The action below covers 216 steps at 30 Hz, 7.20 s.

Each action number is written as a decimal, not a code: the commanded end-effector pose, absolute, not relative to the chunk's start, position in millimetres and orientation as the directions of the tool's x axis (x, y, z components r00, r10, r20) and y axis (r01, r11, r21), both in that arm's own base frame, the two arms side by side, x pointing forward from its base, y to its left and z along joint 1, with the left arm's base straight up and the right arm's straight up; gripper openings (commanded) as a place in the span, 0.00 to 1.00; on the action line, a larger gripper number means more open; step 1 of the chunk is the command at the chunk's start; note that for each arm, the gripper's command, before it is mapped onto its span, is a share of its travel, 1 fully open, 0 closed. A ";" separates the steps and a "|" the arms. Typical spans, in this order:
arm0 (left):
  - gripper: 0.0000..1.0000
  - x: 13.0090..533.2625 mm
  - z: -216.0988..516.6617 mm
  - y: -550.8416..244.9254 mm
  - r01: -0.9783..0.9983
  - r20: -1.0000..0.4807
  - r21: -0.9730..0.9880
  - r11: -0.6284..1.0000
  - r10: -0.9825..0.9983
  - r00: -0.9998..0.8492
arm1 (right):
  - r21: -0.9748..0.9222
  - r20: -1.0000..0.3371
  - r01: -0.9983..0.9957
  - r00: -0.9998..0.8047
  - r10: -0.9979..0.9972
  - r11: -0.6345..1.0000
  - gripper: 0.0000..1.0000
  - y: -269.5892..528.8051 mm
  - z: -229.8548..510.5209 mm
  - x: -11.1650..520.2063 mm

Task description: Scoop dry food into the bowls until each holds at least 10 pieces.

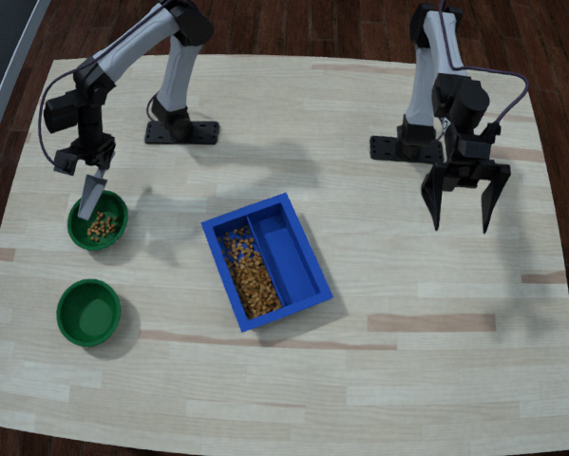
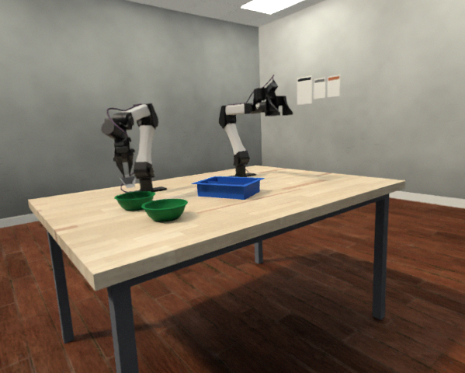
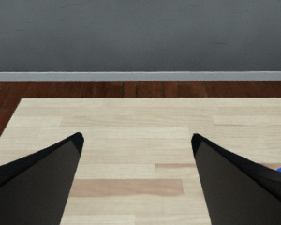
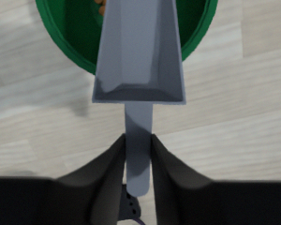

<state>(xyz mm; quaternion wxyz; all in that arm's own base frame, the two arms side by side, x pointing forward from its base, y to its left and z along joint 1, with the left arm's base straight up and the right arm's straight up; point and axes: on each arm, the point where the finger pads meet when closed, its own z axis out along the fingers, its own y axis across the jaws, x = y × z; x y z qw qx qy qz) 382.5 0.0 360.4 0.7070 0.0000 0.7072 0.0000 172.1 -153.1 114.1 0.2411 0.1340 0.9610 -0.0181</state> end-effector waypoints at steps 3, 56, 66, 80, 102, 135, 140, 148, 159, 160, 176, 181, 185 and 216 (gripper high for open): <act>1.00 380.2 376.0 0.0 0.000 -0.999 -0.001 1.000 -0.001 0.038 | 0.080 -0.560 0.258 -0.788 0.257 0.963 0.00 -157.4 115.1 175.1; 1.00 380.2 376.0 0.0 0.000 -0.999 -0.001 1.000 -0.001 0.038 | 0.197 -0.380 0.012 -0.921 0.088 0.980 0.00 -56.6 134.8 249.2; 1.00 380.2 376.0 0.0 0.000 -0.999 -0.001 1.000 -0.001 0.038 | 0.164 -0.324 -0.072 -0.946 -0.015 0.984 0.00 -14.6 142.2 261.8; 1.00 380.2 376.0 0.0 0.000 -0.999 -0.001 1.000 -0.001 0.038 | 0.092 -0.264 -0.216 -0.947 -0.186 0.972 0.00 62.0 154.9 268.2; 1.00 380.2 376.0 0.0 0.000 -0.999 -0.001 1.000 -0.001 0.038 | 0.008 -0.263 -0.386 -0.891 -0.371 0.922 0.00 146.0 172.0 253.1; 1.00 380.2 376.0 0.0 0.000 -0.999 -0.001 1.000 -0.001 0.038 | 0.032 -0.062 -0.404 -0.914 -0.401 0.914 0.00 150.4 135.1 271.3; 1.00 380.2 376.0 0.0 0.000 -0.999 -0.001 1.000 -0.001 0.038 | 0.033 -0.024 -0.402 -0.916 -0.401 0.915 0.00 149.3 130.6 273.1; 1.00 380.2 376.0 0.0 0.000 -0.999 -0.001 1.000 -0.001 0.038 | 0.024 -0.069 -0.405 -0.913 -0.403 0.914 0.00 150.0 143.4 277.5; 1.00 380.2 376.0 0.0 0.000 -0.999 -0.001 1.000 -0.001 0.038 | 0.028 0.017 -0.393 -0.919 -0.394 0.919 0.00 147.6 107.0 276.7; 1.00 380.2 376.0 0.0 0.000 -0.999 -0.001 1.000 -0.001 0.038 | 0.030 -0.014 -0.395 -0.919 -0.395 0.918 0.00 150.2 113.9 281.4; 1.00 380.2 376.0 0.0 0.000 -0.999 -0.001 1.000 -0.001 0.038 | 0.027 -0.036 -0.405 -0.914 -0.404 0.914 0.00 153.4 115.1 279.8; 1.00 380.2 376.0 0.0 0.000 -0.999 -0.001 1.000 -0.001 0.038 | 0.028 -0.037 -0.400 -0.916 -0.399 0.916 0.00 156.7 111.1 291.6; 1.00 380.2 376.0 0.0 0.000 -0.999 -0.001 1.000 -0.001 0.038 | 0.025 -0.014 -0.397 -0.918 -0.396 0.918 0.00 156.4 100.1 296.4; 1.00 380.2 376.0 0.0 0.000 -0.999 -0.001 1.000 -0.001 0.038 | 0.017 -0.058 -0.401 -0.915 -0.399 0.916 0.00 166.2 102.8 318.2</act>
